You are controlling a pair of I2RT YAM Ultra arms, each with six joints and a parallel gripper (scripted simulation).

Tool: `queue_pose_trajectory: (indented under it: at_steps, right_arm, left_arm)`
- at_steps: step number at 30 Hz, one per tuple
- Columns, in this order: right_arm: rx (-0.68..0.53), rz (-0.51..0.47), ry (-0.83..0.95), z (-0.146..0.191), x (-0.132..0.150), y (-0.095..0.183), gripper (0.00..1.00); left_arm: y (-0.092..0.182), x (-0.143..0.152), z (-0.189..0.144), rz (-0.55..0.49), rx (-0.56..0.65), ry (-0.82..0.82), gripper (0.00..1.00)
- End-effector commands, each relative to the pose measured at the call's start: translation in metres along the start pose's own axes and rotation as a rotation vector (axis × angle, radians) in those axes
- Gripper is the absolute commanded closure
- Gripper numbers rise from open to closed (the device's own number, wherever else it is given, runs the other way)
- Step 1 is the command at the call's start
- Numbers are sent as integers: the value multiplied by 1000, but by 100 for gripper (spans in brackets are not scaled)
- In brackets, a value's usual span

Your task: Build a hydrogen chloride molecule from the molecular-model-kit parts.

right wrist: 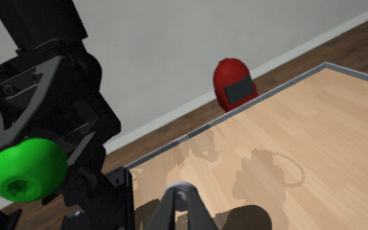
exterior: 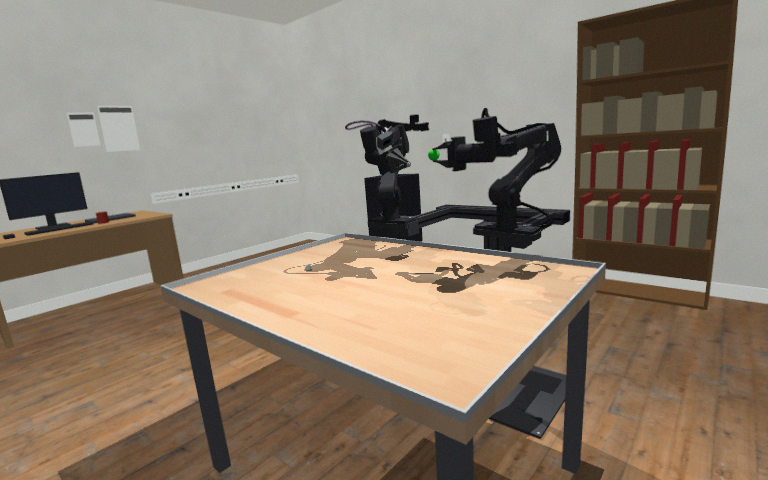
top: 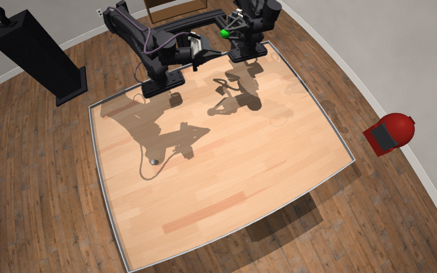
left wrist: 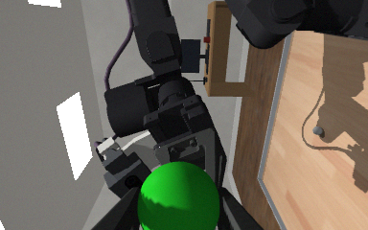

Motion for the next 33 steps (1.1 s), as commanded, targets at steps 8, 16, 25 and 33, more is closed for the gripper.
queue_pose_trajectory:
  at_steps: [8,16,25,33]
  right_arm:
    - [-114,-90,222,33,-17,6,100]
    - [-201,-146,369,59,-16,12,100]
    - [-237,-192,475,73,-21,18,100]
    - [-218,-163,406,68,-14,15,100]
  left_arm:
    - [0,-10,14,-20,-3,-43,100]
    - [0,-10,14,-20,-3,-43,100]
    - [0,-10,14,-20,-3,-43,100]
    - [0,-10,14,-20,-3,-43,100]
Point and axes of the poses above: on each arm, the point where the finger pads meet when closed, its own y axis back along the fingers, its own z axis across the jaws, x = y × z, the point moved 2 cm from there along y, back along the fingers, and after that the axes turned 13 degrees about y, right-handed, at the moved point
